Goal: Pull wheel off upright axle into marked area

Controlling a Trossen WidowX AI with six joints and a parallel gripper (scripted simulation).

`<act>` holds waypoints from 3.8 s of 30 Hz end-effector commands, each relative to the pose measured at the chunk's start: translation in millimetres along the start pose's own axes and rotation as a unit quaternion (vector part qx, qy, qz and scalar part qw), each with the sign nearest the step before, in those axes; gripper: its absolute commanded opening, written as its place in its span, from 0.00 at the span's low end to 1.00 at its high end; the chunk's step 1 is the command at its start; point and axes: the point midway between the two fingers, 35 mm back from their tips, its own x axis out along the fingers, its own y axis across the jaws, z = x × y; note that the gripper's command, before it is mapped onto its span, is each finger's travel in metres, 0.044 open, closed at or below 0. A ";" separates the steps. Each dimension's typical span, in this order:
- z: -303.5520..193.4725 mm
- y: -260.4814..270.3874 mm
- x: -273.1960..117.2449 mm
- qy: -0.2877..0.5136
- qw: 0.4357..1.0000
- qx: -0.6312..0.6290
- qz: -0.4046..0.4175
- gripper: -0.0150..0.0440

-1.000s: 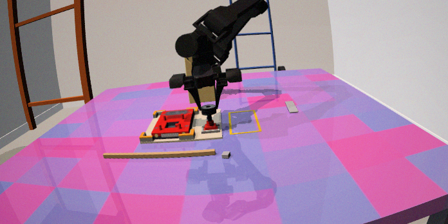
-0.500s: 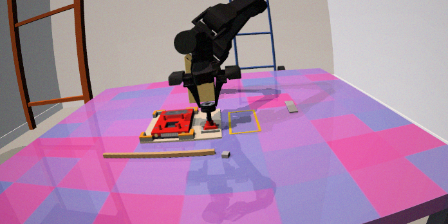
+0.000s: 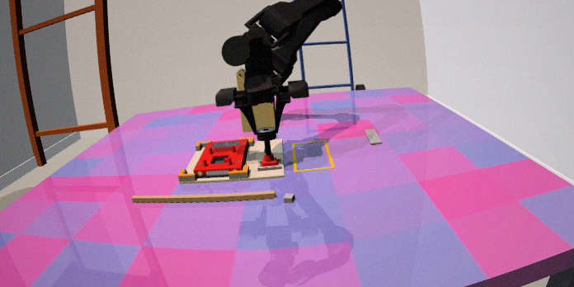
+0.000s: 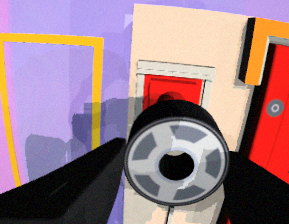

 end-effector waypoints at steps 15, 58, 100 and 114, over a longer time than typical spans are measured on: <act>-11.9 25.6 -27.5 -0.002 1.000 0.000 -0.001 0.25; -56.1 90.5 32.2 -0.001 1.000 -0.002 -0.002 0.25; -108.2 61.1 -22.2 -0.002 1.000 0.001 -0.008 1.00; -139.2 53.0 -37.2 0.001 1.000 0.000 -0.001 1.00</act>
